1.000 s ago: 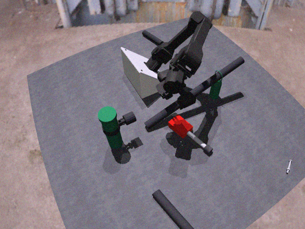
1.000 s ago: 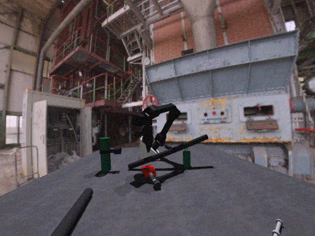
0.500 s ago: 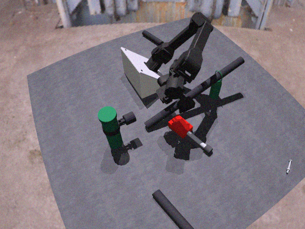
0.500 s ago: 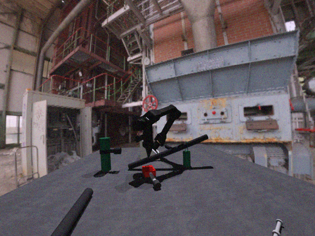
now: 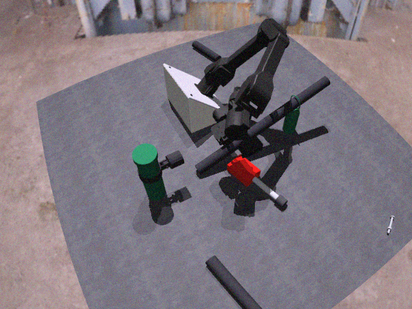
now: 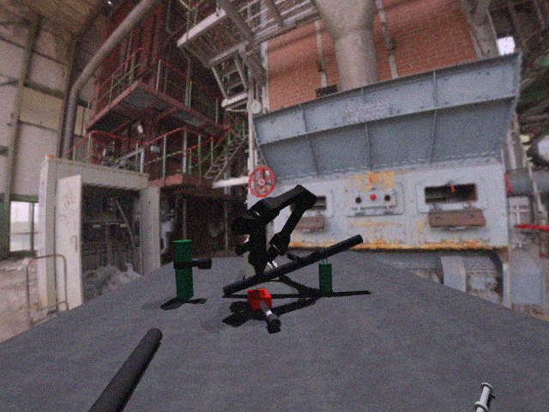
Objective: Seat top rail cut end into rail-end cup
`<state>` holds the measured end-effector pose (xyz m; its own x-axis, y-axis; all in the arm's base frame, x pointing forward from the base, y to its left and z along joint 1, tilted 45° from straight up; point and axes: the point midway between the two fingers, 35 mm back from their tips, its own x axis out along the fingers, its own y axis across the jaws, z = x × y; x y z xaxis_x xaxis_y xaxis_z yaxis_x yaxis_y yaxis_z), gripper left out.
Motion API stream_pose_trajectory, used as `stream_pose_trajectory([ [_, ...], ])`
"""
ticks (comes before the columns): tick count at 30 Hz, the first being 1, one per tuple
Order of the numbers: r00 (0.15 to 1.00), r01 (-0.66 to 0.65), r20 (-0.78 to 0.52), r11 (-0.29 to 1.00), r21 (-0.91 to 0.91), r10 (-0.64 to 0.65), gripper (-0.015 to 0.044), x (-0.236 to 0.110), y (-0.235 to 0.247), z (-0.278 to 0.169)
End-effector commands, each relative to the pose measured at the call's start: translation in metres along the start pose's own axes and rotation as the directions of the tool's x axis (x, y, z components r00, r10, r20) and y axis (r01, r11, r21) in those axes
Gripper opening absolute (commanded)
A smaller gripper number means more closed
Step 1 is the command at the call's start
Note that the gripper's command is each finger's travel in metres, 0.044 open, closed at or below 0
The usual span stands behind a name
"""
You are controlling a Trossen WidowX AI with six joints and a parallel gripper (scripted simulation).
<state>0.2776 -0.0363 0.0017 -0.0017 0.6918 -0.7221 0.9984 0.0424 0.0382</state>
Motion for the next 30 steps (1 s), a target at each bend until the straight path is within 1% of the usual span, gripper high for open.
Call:
stream_pose_trajectory([
  [1,1.0,0.004,-0.008,1.0,0.01,-0.003,0.044,0.009,-0.002,-0.001],
  [21,1.0,0.004,-0.011,1.0,0.01,-0.003,0.044,0.038,-0.004,-0.002],
  [27,1.0,0.004,-0.011,1.0,0.01,-0.003,0.0282,0.038,-0.004,-0.002],
  [30,1.0,0.004,-0.011,1.0,0.01,-0.003,0.0263,0.038,-0.004,-0.002],
])
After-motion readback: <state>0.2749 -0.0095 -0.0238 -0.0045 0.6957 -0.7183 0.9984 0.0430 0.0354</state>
